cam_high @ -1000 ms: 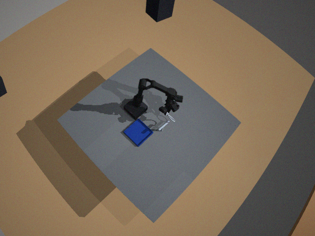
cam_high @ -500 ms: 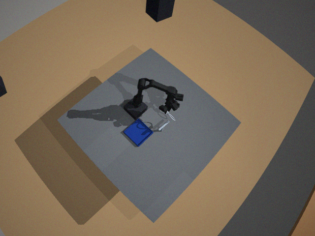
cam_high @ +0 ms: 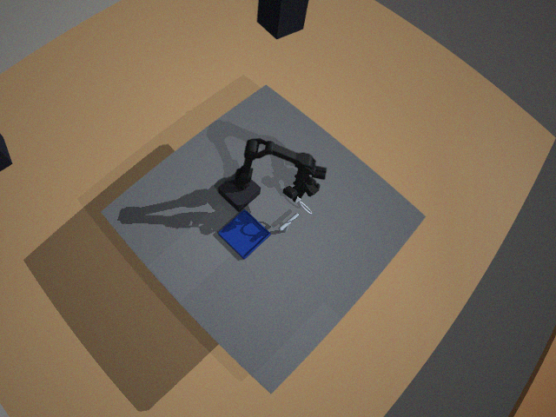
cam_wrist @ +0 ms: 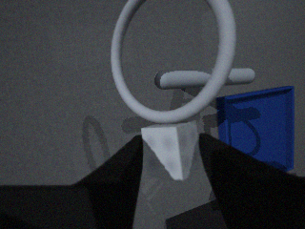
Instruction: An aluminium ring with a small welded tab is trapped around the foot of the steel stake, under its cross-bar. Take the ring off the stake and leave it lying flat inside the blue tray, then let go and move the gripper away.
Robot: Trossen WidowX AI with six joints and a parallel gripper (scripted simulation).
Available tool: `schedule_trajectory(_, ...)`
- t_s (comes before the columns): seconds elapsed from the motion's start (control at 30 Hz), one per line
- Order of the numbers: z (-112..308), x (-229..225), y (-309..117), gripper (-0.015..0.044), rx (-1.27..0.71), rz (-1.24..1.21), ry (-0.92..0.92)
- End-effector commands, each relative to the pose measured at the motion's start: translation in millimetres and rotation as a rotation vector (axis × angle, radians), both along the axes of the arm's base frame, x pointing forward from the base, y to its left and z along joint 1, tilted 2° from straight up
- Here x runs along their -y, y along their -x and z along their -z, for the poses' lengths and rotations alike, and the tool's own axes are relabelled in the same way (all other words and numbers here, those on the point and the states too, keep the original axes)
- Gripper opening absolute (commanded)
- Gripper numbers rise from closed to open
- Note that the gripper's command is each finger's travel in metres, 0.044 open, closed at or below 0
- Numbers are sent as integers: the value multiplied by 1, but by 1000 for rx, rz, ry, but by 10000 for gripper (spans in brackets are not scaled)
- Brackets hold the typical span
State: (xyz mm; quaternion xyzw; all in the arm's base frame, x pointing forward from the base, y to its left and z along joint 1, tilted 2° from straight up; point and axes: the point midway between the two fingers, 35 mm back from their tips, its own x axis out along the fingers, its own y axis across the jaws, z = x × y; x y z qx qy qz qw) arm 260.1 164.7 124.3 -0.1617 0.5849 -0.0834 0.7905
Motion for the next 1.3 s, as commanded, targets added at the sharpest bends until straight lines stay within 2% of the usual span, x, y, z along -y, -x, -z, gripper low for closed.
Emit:
schedule_trajectory(0.0, -3, -2, -9, 0, 4, -2, -1)
schedule_trajectory(1.27, -5, -7, -70, 0, 10, -2, -1)
